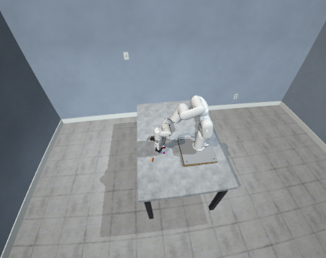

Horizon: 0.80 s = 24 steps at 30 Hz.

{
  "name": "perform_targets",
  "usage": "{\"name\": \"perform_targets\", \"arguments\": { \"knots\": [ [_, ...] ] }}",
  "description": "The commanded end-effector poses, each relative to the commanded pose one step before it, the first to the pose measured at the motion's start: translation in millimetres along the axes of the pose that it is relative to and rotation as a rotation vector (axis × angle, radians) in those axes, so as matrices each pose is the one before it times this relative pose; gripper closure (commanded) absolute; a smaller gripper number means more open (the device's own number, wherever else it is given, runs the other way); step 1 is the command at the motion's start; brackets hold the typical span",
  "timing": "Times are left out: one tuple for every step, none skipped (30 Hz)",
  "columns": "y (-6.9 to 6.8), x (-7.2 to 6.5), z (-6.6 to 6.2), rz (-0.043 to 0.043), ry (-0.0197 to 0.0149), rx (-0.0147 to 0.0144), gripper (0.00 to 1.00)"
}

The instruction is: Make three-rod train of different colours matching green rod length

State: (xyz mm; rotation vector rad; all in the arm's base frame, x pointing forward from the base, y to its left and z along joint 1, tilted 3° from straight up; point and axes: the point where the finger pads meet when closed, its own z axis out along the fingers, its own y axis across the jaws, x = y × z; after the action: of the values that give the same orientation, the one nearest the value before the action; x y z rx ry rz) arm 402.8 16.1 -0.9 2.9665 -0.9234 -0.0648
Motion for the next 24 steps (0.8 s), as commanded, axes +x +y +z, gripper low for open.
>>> {"name": "perform_targets", "arguments": {
  "knots": [
    [-0.44, 0.66, -24.57, 0.00004, 0.00211, 0.00158, 0.76],
    [0.0, 0.0, -5.5, 0.0, 0.0, 0.0, 0.76],
    [0.0, 0.0, -5.29, 0.0, 0.0, 0.0, 0.76],
    [0.0, 0.0, -4.99, 0.0, 0.0, 0.0, 0.76],
    [0.0, 0.0, -4.61, 0.0, 0.0, 0.0, 0.76],
    [0.0, 0.0, -4.16, 0.0, 0.0, 0.0, 0.76],
    [0.0, 0.0, -3.66, 0.0, 0.0, 0.0, 0.76],
    [0.0, 0.0, -3.12, 0.0, 0.0, 0.0, 0.76],
    [0.0, -0.01, -2.55, 0.0, 0.0, 0.0, 0.76],
    [0.0, 0.01, -1.98, 0.0, 0.0, 0.0, 0.76],
    [0.0, 0.0, -1.44, 0.0, 0.0, 0.0, 0.76],
    [0.0, 0.0, -0.94, 0.0, 0.0, 0.0, 0.76],
    [0.0, 0.0, 0.0, 0.0, 0.0, 0.0, 0.76],
    [0.0, 0.0, 0.0, 0.0, 0.0, 0.0, 0.76],
    [0.0, 0.0, -0.52, 0.0, 0.0, 0.0, 0.76],
    [0.0, 0.0, -0.21, 0.0, 0.0, 0.0, 0.76],
    [0.0, 0.0, -0.03, 0.0, 0.0, 0.0, 0.76],
    [0.0, 0.0, 0.0, 0.0, 0.0, 0.0, 0.0],
    [0.0, 0.0, 0.0, 0.0, 0.0, 0.0, 0.0],
    [0.0, 0.0, 0.0, 0.0, 0.0, 0.0, 0.0],
    [0.0, 0.0, 0.0, 0.0, 0.0, 0.0, 0.0],
    [0.0, 0.0, 0.0, 0.0, 0.0, 0.0, 0.0],
    [0.0, 0.0, 0.0, 0.0, 0.0, 0.0, 0.0],
    [0.0, 0.0, 0.0, 0.0, 0.0, 0.0, 0.0]
  ]
}}
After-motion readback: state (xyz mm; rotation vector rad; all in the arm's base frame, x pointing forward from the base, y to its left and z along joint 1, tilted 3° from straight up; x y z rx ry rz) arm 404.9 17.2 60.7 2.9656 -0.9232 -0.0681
